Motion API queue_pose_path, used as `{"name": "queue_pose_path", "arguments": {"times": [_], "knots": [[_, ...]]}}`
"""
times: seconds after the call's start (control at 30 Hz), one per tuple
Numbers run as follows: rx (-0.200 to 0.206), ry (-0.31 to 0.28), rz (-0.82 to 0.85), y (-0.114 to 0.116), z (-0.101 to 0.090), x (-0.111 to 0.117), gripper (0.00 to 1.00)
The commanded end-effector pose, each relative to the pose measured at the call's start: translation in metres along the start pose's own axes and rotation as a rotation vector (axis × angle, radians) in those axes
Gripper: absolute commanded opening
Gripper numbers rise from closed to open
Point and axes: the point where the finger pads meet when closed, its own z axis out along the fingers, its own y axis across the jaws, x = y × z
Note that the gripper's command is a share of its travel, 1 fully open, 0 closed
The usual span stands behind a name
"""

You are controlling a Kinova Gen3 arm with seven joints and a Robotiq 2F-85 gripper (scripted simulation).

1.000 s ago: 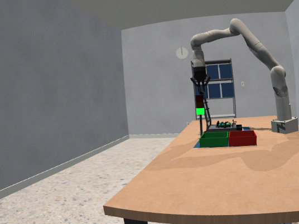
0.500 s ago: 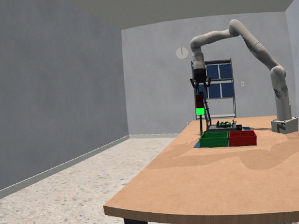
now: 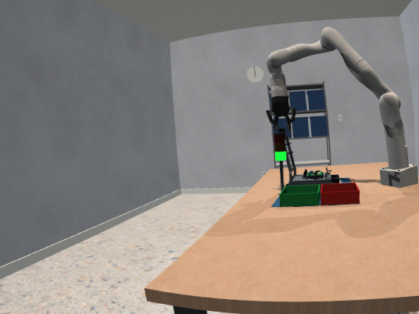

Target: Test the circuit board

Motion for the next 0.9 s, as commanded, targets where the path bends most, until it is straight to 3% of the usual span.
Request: {"name": "queue_pose_path", "arguments": {"times": [0.0,0.47,0.87], "knots": [[0.002,0.0,0.0,0.0,-0.001,0.0,0.5],[0.002,0.0,0.0,0.0,-0.005,0.0,0.5],[0.002,0.0,0.0,0.0,-0.047,0.0,0.5]]}}
